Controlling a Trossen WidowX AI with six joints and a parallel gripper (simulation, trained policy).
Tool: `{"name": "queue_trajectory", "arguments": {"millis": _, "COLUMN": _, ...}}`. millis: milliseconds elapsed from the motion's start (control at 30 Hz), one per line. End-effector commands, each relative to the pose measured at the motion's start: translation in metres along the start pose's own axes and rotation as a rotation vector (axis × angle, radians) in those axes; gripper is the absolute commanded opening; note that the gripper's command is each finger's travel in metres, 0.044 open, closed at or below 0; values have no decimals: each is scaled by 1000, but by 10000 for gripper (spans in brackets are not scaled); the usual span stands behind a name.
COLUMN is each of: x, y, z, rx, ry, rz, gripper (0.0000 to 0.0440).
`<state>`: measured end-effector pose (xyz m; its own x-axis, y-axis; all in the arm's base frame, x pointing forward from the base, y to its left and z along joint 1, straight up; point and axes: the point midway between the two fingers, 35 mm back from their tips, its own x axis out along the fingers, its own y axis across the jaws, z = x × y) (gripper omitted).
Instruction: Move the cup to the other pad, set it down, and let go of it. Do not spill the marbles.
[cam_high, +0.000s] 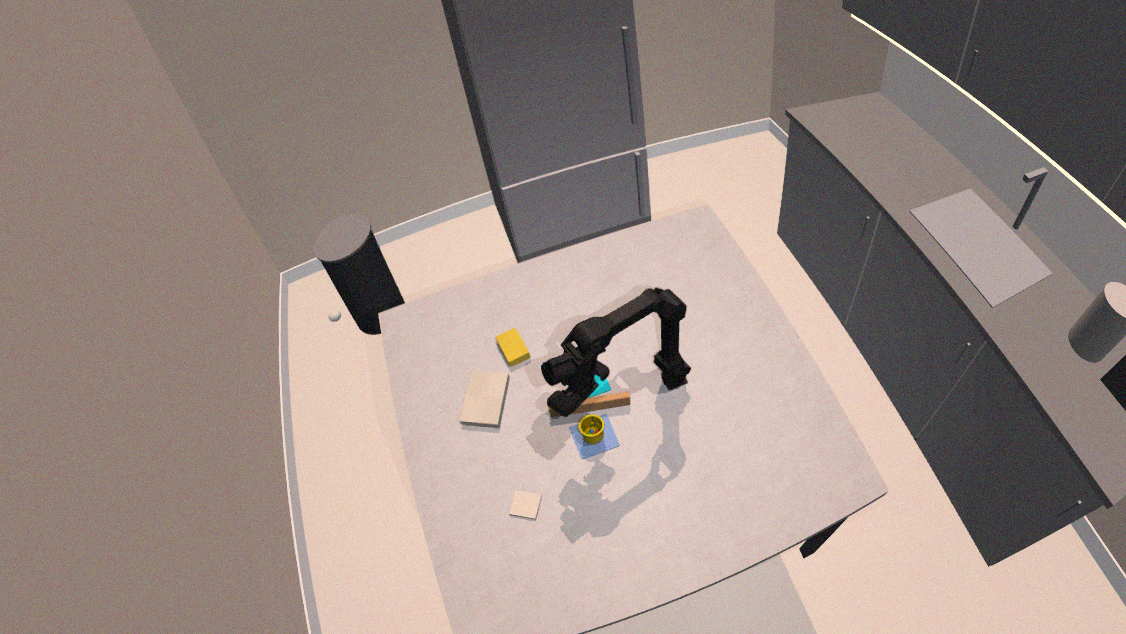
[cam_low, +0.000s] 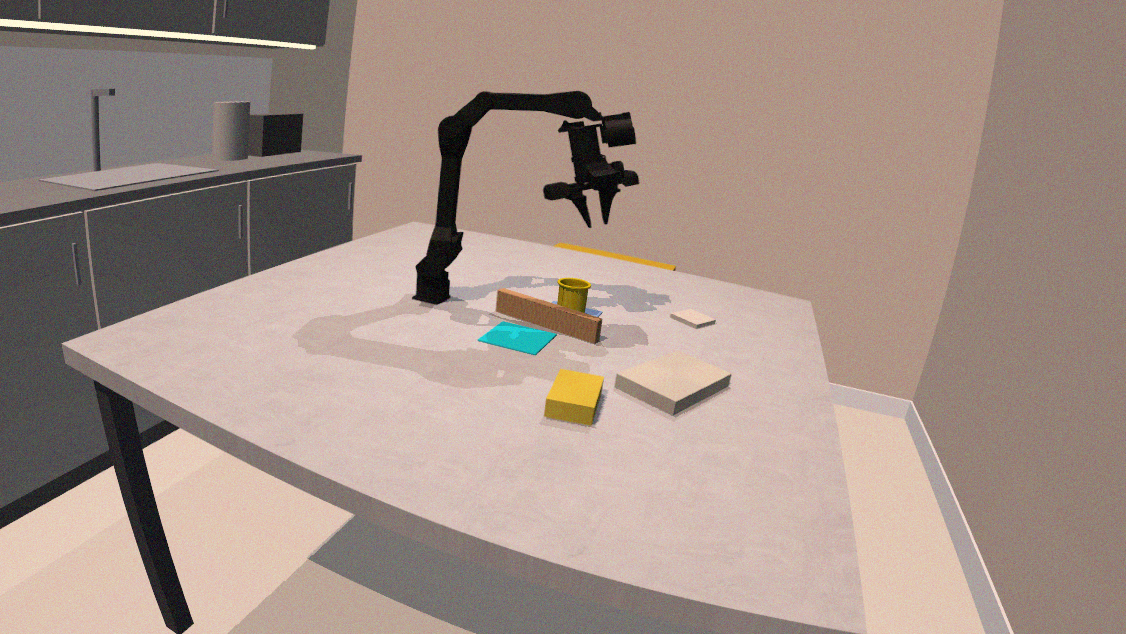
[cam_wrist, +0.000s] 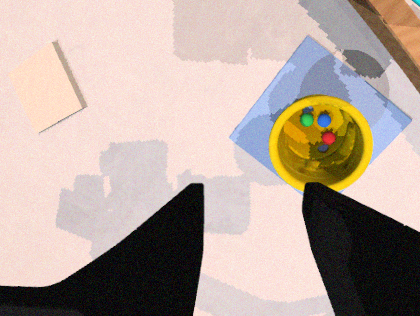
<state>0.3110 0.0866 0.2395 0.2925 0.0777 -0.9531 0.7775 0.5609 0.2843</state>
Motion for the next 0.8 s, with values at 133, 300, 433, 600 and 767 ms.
{"name": "queue_trajectory", "arguments": {"millis": 133, "x": 20, "y": -16, "z": -3, "rx": 22, "ry": 30, "rz": -138, "gripper": 157}}
{"name": "queue_trajectory", "arguments": {"millis": 300, "x": 31, "y": -27, "z": -5, "rx": 34, "ry": 45, "rz": -224, "gripper": 159}}
{"name": "queue_trajectory", "arguments": {"millis": 433, "x": 41, "y": -35, "z": -7, "rx": 46, "ry": 55, "rz": -287, "gripper": 163}}
{"name": "queue_trajectory", "arguments": {"millis": 600, "x": 52, "y": -44, "z": -9, "rx": 63, "ry": 59, "rz": -348, "gripper": 170}}
{"name": "queue_trajectory", "arguments": {"millis": 767, "x": 65, "y": -51, "z": -11, "rx": 80, "ry": 59, "rz": -397, "gripper": 178}}
